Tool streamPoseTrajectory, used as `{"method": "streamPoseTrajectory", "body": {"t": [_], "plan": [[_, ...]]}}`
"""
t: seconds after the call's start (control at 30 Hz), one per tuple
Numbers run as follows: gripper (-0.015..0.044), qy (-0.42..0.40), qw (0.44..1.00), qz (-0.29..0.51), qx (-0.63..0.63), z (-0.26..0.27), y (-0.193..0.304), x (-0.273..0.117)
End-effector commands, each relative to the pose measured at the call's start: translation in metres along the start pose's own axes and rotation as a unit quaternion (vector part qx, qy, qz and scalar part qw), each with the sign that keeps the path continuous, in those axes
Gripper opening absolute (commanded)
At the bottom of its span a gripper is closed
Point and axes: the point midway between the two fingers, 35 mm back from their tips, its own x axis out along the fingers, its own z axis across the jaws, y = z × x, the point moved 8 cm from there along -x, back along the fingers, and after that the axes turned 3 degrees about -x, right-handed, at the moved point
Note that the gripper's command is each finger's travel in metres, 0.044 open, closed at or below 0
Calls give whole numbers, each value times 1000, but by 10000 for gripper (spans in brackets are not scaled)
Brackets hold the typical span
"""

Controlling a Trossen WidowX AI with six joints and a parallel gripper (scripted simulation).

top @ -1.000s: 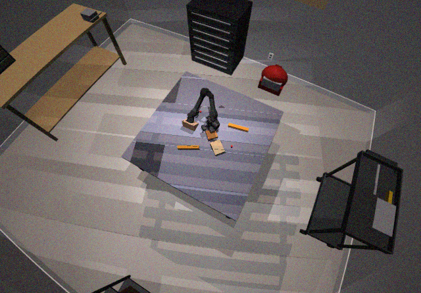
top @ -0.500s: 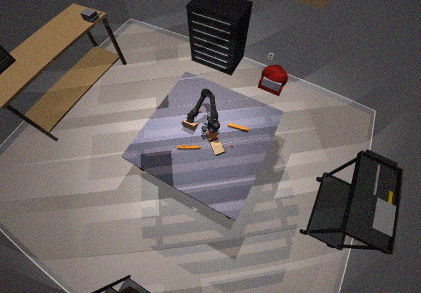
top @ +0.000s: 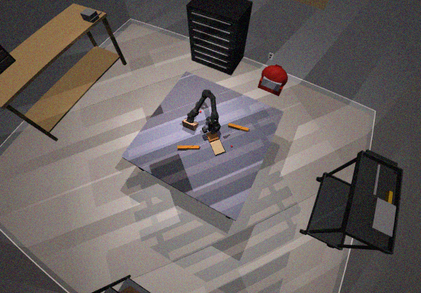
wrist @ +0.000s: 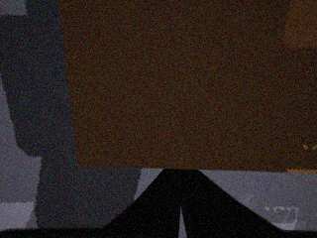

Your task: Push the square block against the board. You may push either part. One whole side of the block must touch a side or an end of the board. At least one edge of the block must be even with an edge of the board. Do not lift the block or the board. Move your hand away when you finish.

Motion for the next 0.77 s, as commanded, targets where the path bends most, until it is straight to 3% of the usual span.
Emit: {"method": "streamPoseTrajectory", "body": {"t": [0.0, 0.73], "plan": [[0, 2, 1000, 0, -1, -1, -4, 1], [0, 1, 1000, 1, -1, -2, -7, 3]]}}
